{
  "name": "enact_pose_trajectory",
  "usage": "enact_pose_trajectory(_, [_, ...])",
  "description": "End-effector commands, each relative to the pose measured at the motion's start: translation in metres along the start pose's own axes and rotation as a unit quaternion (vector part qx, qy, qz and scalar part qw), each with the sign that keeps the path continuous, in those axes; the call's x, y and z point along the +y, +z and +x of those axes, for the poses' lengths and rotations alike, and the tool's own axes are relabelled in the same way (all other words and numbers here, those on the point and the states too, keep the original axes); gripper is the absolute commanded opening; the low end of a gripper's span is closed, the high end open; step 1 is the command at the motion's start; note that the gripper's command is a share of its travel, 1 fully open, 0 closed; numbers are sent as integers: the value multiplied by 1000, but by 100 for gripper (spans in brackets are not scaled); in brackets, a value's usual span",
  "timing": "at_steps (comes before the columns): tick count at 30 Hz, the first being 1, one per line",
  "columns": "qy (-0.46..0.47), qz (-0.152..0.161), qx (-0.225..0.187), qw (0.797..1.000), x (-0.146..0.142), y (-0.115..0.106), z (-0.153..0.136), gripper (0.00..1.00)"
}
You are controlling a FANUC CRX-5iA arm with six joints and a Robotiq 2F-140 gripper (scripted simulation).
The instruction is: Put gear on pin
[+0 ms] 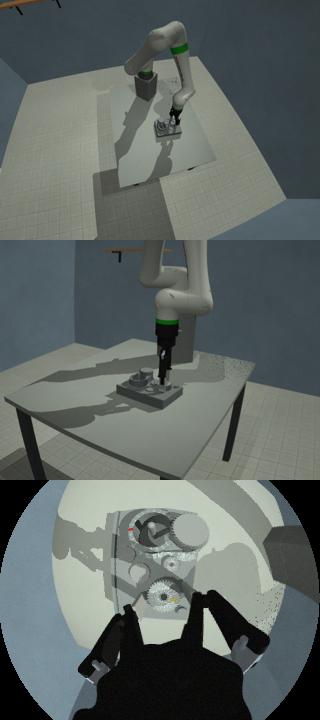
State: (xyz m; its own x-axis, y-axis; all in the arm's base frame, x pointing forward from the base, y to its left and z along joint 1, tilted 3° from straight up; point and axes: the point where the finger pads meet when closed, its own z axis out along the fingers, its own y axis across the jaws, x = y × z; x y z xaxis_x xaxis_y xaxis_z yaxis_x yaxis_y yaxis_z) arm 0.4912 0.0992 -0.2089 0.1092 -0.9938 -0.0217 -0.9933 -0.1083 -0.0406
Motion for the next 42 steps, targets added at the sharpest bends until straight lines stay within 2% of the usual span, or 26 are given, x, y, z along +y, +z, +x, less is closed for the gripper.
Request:
enact_pose_trajectory(1, [0,0,0,1000,0,0,0,53])
enact_pose_trajectory(3, [0,0,0,1000,0,0,0,53])
enact_pose_trajectory(4, [0,0,0,1000,0,0,0,0])
enact_pose_trajectory(42, [0,0,0,1000,0,0,0,0])
